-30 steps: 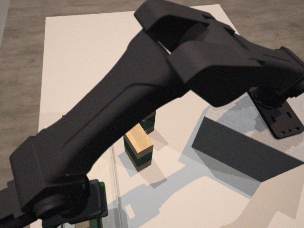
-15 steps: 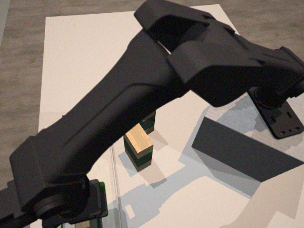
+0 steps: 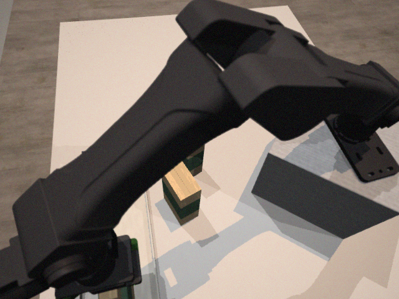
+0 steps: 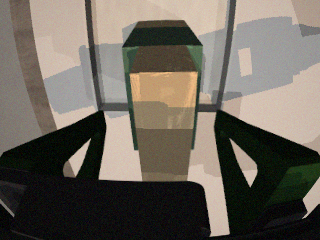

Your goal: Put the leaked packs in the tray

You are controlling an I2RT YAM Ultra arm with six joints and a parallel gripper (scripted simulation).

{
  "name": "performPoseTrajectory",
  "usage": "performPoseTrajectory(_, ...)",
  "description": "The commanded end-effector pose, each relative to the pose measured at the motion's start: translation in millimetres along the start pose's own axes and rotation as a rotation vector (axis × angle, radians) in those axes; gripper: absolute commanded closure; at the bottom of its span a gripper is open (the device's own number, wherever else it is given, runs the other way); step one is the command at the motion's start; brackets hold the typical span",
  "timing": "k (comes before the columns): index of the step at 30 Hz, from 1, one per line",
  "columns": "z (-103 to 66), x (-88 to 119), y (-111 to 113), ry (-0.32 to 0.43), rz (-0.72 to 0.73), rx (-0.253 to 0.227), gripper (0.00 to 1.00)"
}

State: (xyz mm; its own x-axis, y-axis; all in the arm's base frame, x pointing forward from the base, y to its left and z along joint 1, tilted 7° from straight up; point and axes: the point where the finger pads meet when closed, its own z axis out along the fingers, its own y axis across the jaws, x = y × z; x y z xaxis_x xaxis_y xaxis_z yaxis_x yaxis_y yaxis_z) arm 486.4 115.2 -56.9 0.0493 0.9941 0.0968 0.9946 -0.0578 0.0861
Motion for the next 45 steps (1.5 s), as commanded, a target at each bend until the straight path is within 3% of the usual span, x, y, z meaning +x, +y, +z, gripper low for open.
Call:
performPoseTrajectory(1, -13.8, 4.6, 8.2, 0.004, -0.001, -0.029, 0.24)
performPoseTrajectory(6, -13.8, 4.6, 8.2, 0.004, -0.001, -0.029, 0.24)
performPoseTrajectory(8, -24.7, 4.8, 11.4, 0.008, -0.001, -0.042, 0.24)
performPoseTrajectory(10, -24.7, 4.8, 11.4, 0.008, -0.001, -0.042, 0.24)
performPoseTrajectory(15, -89.4, -1.1, 10.0, 0.008, 0.002, -0.043, 0.24)
performPoseTrajectory(18, -100.9, -1.1, 9.5, 0.008, 0.002, -0.043, 0.24)
performPoseTrajectory(20, -98.1, 0.9, 7.9, 0.007, -0.003, -0.035, 0.24)
performPoseTrajectory(21, -84.5, 1.0, 3.7, 0.000, -0.005, -0.006, 0.24)
performPoseTrajectory(22, -84.4, 1.8, 3.5, 0.000, -0.006, -0.006, 0.24)
performPoseTrajectory(23, -74.1, -2.2, -8.9, -0.010, -0.002, 0.035, 0.24)
performPoseTrajectory(28, -74.1, -2.4, -8.8, -0.012, -0.001, 0.035, 0.24)
performPoseTrajectory(30, -101.0, 3.9, 7.8, 0.008, -0.006, -0.041, 0.24)
performPoseTrajectory(33, -100.5, 3.9, 7.8, 0.008, -0.006, -0.040, 0.24)
performPoseTrajectory(36, -88.6, 1.6, 2.3, 0.000, -0.004, -0.010, 0.24)
performPoseTrajectory(45, -88.1, 1.4, 1.7, 0.000, -0.004, -0.008, 0.24)
